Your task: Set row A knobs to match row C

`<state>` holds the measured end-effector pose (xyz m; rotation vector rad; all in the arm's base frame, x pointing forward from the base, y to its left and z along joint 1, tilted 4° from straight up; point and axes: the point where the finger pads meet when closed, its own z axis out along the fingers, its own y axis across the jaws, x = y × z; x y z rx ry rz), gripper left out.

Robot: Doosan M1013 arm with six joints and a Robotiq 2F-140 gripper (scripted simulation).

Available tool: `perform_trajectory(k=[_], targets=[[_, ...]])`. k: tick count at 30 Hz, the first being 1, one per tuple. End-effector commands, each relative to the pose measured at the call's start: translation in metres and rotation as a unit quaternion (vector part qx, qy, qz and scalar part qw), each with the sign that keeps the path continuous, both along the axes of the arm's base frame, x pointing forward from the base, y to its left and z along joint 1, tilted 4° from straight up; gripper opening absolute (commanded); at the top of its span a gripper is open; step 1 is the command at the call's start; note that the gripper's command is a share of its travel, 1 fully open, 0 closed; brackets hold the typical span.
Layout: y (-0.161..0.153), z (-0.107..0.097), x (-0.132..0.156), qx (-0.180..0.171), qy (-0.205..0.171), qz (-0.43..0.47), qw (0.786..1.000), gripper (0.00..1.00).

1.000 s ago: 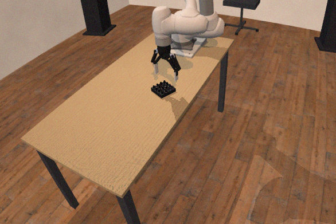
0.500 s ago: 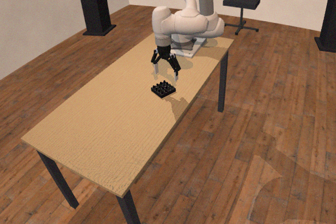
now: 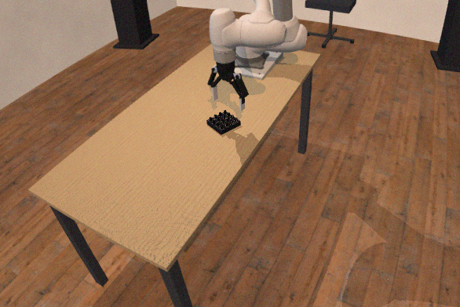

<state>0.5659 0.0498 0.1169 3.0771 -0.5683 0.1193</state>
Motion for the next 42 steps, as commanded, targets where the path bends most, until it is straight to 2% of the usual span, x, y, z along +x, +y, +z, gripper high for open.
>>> perform_trajectory(k=[1, 21, 42], targets=[[0.003, 0.0, -0.004, 0.0, 0.0, 0.0, 1.0, 1.0], [0.024, -0.004, -0.035, 0.0, 0.0, 0.0, 1.0, 1.0], [0.027, -0.004, -0.04, 0.0, 0.0, 0.0, 1.0, 1.0]])
